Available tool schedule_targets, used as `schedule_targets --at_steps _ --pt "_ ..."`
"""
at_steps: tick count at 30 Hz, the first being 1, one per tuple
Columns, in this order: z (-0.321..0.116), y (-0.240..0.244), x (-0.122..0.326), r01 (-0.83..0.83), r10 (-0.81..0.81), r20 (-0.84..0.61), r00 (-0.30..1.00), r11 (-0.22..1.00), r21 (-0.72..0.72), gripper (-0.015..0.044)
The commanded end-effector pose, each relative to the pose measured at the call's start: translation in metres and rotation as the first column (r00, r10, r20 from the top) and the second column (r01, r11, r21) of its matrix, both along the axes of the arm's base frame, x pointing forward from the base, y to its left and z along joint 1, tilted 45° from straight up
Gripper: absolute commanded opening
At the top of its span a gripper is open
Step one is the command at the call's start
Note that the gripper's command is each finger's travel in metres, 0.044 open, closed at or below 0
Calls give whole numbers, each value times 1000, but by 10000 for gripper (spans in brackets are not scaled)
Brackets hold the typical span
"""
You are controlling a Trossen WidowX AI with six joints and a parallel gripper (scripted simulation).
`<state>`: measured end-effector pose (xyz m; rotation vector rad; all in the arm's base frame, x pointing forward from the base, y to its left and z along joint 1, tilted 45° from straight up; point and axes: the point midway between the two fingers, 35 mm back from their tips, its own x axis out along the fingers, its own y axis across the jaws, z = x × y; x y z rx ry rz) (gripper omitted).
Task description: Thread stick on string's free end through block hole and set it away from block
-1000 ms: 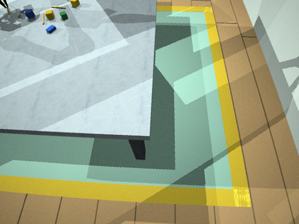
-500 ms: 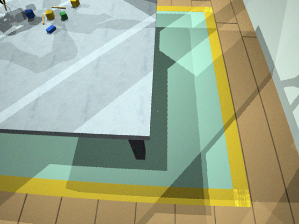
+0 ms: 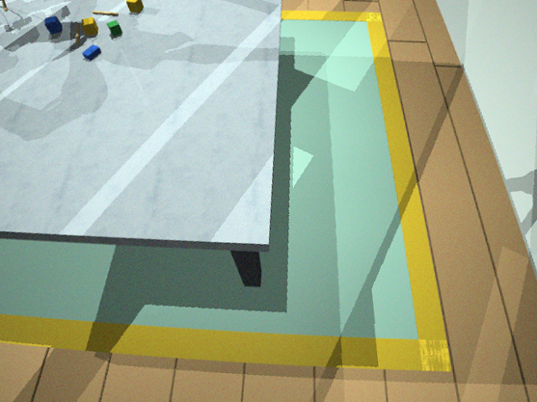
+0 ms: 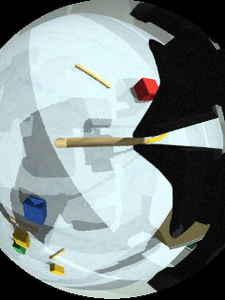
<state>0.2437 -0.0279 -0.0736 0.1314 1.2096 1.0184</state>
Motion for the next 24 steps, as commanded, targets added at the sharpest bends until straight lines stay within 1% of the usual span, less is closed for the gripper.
schedule_targets --at_steps 1,24 --pt "0 0 0 0 0 0 1000 1000 0 0" --pt "3 -30 -4 45 -47 33 998 998 50 0"
